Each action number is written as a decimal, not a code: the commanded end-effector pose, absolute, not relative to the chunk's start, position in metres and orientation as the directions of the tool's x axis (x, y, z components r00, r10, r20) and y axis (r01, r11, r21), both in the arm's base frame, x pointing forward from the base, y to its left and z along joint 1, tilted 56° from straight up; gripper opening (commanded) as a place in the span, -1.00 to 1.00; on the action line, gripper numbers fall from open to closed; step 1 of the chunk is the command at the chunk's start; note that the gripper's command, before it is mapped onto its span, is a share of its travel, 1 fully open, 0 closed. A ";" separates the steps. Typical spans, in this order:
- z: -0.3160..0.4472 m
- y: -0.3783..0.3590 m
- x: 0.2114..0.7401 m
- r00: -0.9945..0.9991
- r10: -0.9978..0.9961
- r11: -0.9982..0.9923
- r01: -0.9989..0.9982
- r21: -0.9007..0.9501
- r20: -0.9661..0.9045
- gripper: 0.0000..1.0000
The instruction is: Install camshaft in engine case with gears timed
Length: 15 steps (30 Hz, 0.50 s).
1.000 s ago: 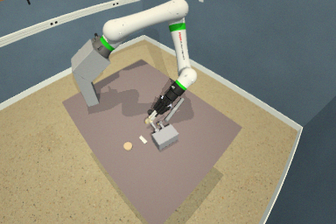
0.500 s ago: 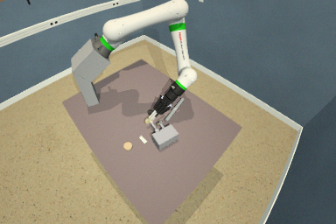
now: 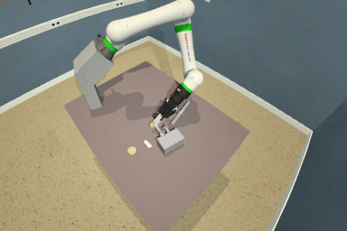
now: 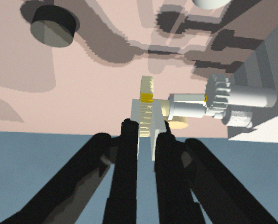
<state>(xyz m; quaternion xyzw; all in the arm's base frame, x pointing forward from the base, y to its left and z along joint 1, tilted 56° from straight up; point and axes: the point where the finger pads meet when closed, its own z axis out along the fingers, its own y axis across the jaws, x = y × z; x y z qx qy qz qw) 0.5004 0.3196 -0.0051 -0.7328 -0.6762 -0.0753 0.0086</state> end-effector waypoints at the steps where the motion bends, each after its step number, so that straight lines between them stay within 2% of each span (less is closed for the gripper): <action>1: -0.004 0.319 0.501 0.075 0.990 -0.086 0.992 0.090 0.122 -0.72; 15: -0.004 0.319 0.501 0.075 0.990 -0.086 0.992 0.090 0.122 -0.72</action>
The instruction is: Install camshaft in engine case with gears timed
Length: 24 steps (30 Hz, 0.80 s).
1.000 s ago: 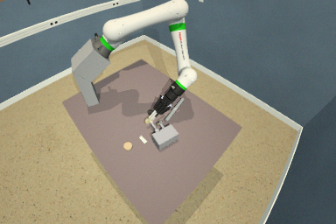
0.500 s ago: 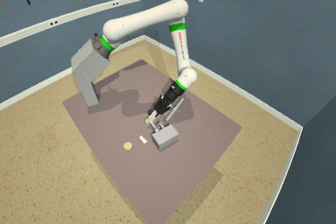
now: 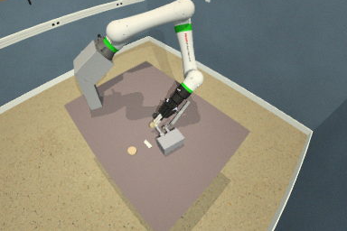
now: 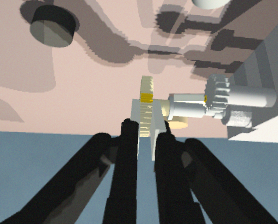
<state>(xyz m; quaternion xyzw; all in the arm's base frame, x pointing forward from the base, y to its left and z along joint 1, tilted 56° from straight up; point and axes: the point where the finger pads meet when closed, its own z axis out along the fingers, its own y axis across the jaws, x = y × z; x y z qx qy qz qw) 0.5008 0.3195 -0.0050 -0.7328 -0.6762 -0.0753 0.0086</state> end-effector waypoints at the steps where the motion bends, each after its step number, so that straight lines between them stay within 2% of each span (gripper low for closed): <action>1: -0.004 0.319 0.502 0.075 0.990 -0.086 0.992 0.090 0.122 -0.72; 24: -0.003 0.318 0.511 0.075 0.990 -0.086 0.992 0.090 0.122 -0.72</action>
